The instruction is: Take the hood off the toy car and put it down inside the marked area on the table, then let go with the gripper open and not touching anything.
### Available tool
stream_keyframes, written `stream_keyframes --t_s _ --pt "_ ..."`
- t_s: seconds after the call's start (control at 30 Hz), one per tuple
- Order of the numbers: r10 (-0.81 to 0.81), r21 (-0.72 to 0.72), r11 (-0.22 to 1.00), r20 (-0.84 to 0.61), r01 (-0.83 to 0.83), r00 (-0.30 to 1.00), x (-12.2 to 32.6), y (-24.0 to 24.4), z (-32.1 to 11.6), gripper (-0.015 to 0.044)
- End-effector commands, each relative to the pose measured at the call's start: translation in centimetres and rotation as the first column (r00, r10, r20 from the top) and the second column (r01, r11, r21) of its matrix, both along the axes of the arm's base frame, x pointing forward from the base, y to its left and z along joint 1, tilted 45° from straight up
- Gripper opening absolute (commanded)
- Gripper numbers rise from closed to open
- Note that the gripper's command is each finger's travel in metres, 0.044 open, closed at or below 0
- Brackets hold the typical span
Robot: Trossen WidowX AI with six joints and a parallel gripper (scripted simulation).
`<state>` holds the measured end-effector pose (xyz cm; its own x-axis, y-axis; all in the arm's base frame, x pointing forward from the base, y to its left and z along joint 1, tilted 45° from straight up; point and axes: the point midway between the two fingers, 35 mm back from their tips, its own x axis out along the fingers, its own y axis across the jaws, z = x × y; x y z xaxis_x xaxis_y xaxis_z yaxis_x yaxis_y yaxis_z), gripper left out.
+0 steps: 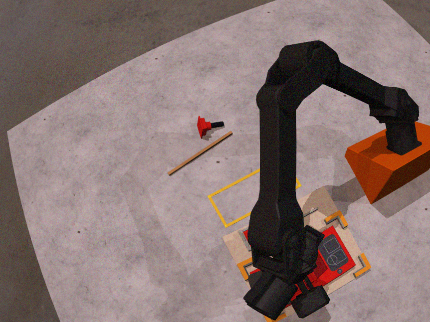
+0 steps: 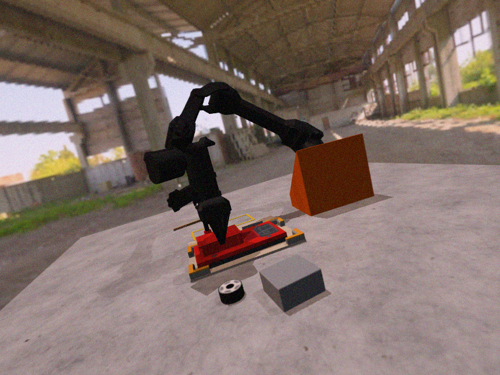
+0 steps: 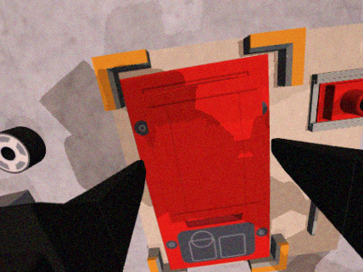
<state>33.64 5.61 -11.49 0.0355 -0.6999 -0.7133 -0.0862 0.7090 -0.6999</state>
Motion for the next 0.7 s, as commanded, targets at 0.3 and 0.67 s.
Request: stream_keyframes --t_s 0.3,0.67 --pt "0.004 -0.004 1.000 0.001 -0.004 1.000 0.07 -0.51 -0.43 0.0440" --pt "0.000 0.000 1.000 0.000 0.000 1.000 0.02 -0.60 -0.59 0.0335"
